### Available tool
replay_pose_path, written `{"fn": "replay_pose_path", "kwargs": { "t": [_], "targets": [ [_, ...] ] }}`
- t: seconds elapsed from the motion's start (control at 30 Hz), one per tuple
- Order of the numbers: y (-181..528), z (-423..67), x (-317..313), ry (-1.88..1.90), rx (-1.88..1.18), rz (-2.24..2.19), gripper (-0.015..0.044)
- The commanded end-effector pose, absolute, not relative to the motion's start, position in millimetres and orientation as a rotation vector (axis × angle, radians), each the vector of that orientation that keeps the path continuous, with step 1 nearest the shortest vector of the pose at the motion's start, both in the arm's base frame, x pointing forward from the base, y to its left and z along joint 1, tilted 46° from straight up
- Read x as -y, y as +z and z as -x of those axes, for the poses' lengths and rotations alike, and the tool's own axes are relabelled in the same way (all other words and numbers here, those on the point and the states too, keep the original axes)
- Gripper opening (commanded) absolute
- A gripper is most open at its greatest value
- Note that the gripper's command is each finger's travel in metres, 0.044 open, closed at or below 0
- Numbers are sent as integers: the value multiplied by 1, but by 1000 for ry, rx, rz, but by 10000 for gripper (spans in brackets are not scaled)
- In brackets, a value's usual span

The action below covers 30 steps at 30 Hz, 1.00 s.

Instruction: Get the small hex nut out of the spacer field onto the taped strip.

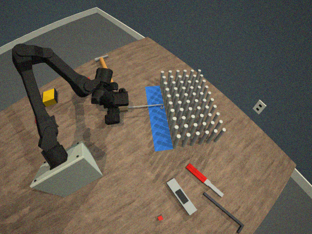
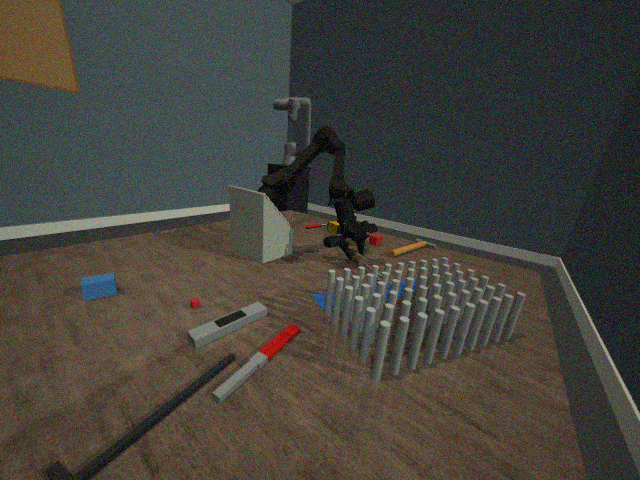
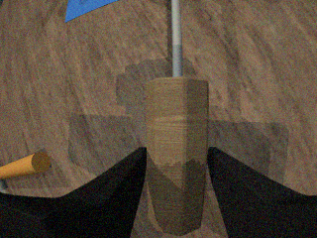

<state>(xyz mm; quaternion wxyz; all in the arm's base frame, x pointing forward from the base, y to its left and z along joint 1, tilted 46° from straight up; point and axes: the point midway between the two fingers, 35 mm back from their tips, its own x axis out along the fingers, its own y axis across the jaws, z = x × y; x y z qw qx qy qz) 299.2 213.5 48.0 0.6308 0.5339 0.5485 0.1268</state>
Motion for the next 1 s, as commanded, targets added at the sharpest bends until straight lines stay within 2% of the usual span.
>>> {"fn": "replay_pose_path", "kwargs": {
  "t": [0.0,0.27,0.7,0.97],
  "targets": [
    [55,-302,-210,301,-1242,-1224,0],
    [58,-300,-208,301,-1242,-1224,0],
    [72,-263,-212,296,-1244,-1228,0],
    [88,-272,-192,287,-1248,-1211,0]
  ]
}}
